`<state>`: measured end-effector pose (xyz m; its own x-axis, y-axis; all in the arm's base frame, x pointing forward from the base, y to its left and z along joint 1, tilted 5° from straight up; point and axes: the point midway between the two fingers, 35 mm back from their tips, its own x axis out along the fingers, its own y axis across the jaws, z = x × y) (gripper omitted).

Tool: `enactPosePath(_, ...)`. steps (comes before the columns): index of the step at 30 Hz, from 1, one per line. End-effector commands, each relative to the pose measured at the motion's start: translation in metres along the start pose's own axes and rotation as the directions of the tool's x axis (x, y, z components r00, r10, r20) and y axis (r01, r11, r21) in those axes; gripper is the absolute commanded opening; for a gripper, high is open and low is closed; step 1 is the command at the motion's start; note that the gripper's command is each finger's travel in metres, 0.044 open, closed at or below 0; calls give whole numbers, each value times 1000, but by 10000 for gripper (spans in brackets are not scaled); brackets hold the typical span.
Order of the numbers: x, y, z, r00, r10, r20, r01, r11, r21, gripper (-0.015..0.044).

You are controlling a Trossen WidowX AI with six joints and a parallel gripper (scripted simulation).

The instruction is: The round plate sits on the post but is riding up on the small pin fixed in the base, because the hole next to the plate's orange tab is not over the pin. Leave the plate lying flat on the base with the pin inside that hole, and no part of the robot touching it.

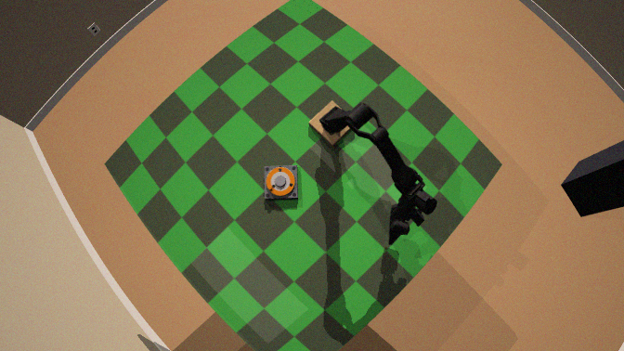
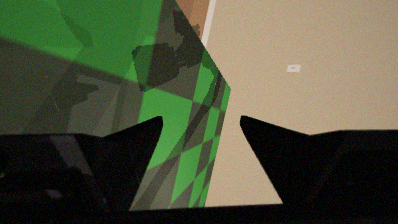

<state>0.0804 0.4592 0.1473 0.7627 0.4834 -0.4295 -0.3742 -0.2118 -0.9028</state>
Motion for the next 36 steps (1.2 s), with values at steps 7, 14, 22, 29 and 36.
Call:
enactPosePath(7, 60, -18, -83, 975, 174, -137, -144, 968, 205, 216)
enactPosePath(14, 94, -25, -177, 902, 360, -239, -217, 856, 470, 32)
enactPosePath(22, 98, -21, -288, 766, 581, -274, -163, 588, 792, 0)
enactPosePath(29, 74, -12, -368, 646, 733, -215, 7, 276, 961, 0)
enactPosePath(36, 36, -2, -430, 554, 827, -93, 243, -54, 969, 0)
